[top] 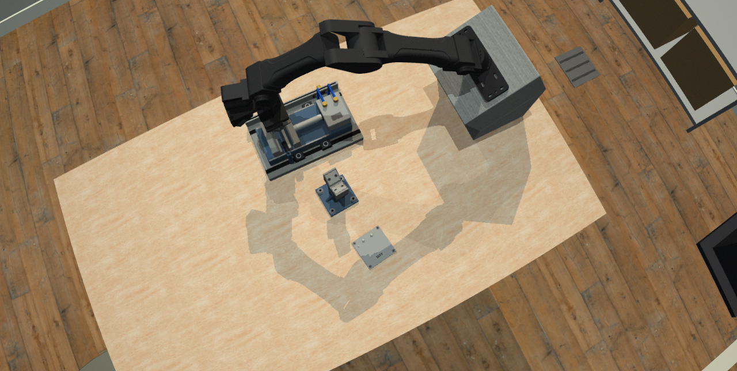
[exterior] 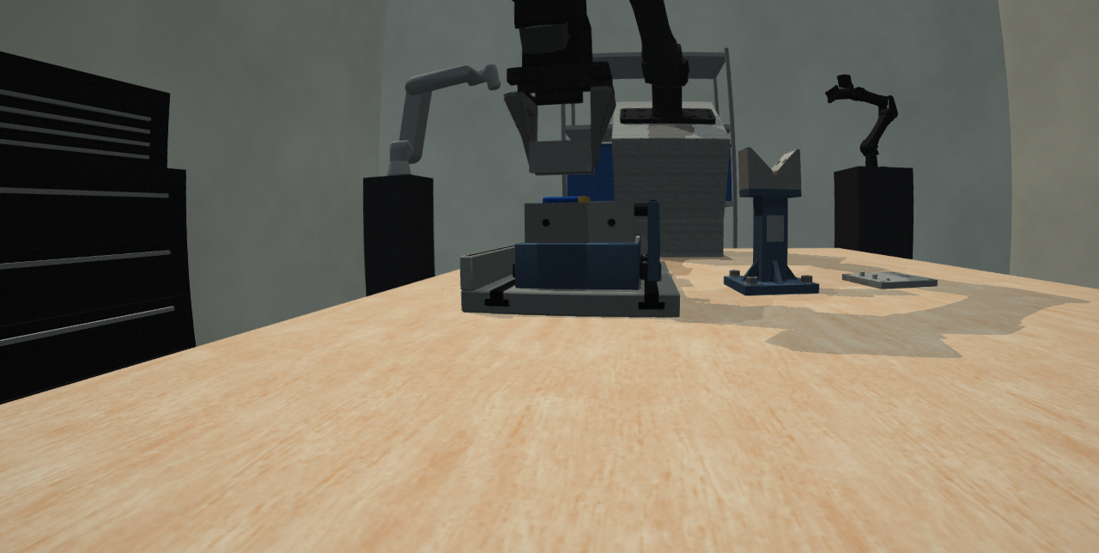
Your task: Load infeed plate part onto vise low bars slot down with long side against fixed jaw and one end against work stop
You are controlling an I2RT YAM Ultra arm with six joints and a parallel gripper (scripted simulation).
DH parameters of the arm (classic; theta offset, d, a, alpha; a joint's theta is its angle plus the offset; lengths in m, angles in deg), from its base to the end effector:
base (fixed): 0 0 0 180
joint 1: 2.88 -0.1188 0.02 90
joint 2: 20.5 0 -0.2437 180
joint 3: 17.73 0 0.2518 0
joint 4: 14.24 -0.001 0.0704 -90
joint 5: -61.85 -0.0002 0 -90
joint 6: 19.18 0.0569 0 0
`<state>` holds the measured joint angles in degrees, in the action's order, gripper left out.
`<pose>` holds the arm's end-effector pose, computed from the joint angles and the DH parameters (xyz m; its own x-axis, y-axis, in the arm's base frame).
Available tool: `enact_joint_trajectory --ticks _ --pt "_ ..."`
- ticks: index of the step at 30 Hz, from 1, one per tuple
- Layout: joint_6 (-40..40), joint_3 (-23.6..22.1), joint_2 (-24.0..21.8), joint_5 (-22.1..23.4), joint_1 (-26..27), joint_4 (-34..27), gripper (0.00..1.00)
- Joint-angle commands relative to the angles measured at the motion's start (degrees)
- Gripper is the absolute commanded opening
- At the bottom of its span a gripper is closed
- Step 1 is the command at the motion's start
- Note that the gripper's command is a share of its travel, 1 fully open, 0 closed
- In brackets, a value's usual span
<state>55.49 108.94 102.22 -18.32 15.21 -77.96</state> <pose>0.4467 -0.1346 0.2318 -0.8514 0.0041 -0.5246 -0.0009 1.0000 0.0092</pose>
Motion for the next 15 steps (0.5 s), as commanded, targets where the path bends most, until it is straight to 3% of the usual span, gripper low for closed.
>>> enact_joint_trajectory --ticks 1,15 --pt "0.32 -0.60 -1.50 -0.14 0.01 0.99 0.00" --pt "0.33 -0.20 -1.69 -0.16 -0.13 0.96 0.00"
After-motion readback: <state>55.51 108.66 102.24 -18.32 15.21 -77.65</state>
